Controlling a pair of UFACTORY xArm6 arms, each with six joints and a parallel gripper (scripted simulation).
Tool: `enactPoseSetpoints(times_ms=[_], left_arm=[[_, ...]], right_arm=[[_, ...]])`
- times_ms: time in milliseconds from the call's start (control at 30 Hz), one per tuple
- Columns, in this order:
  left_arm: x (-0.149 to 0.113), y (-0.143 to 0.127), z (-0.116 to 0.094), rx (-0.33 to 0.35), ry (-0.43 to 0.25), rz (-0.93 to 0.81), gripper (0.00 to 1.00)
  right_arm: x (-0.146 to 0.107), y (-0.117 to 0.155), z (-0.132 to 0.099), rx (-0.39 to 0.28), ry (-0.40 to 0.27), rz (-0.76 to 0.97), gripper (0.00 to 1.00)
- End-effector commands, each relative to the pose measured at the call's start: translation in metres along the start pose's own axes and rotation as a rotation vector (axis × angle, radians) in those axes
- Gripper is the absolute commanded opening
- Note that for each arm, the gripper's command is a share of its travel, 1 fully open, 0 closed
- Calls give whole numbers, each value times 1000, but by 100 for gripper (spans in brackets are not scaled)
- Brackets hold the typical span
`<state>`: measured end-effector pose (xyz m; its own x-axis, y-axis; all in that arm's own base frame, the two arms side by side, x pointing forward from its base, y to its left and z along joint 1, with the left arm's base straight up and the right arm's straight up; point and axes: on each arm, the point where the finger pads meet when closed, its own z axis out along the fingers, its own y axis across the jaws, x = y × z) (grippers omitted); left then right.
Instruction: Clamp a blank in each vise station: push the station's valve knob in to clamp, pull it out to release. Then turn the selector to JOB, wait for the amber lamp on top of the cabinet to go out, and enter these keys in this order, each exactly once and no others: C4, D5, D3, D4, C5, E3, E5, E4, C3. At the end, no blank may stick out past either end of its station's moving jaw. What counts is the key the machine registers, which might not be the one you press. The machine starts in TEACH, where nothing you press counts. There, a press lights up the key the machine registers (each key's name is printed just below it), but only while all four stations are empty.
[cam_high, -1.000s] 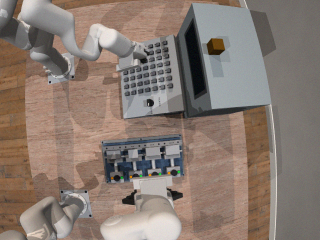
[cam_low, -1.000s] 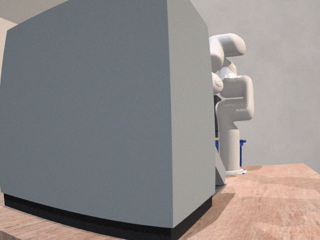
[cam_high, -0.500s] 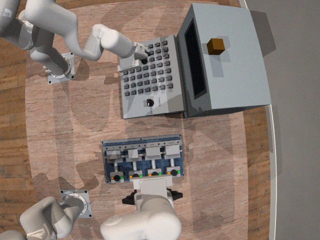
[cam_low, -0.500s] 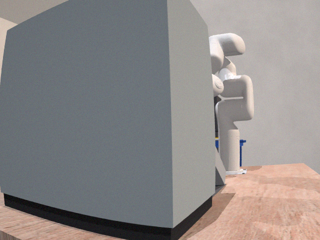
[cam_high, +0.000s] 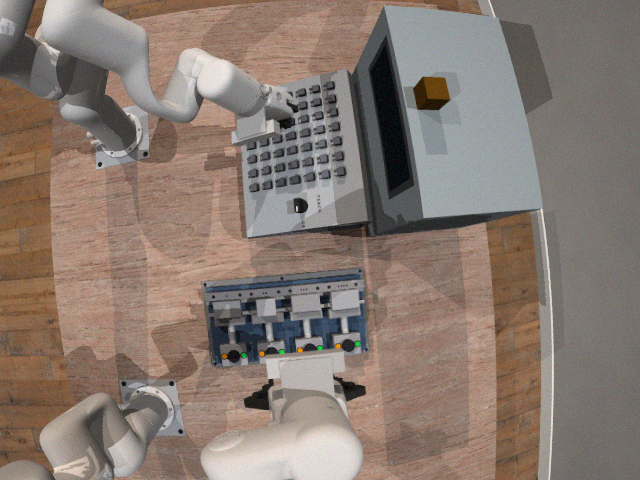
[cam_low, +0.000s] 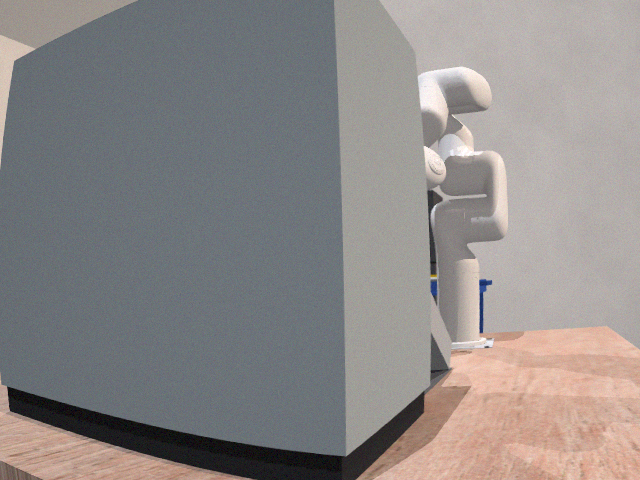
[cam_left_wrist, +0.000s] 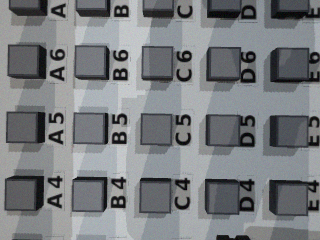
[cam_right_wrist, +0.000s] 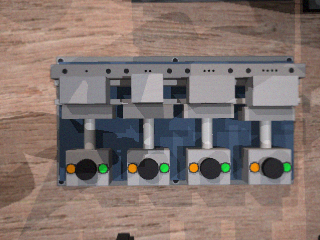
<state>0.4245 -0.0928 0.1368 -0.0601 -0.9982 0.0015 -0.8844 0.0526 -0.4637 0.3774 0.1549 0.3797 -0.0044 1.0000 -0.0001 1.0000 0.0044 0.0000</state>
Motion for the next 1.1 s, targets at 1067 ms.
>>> enactPoseSetpoints(times_ms=[1067], left_arm=[[31, 29, 8, 3, 0, 1, 0]], right_arm=[[0, 0, -2, -5, 2, 0, 100]])
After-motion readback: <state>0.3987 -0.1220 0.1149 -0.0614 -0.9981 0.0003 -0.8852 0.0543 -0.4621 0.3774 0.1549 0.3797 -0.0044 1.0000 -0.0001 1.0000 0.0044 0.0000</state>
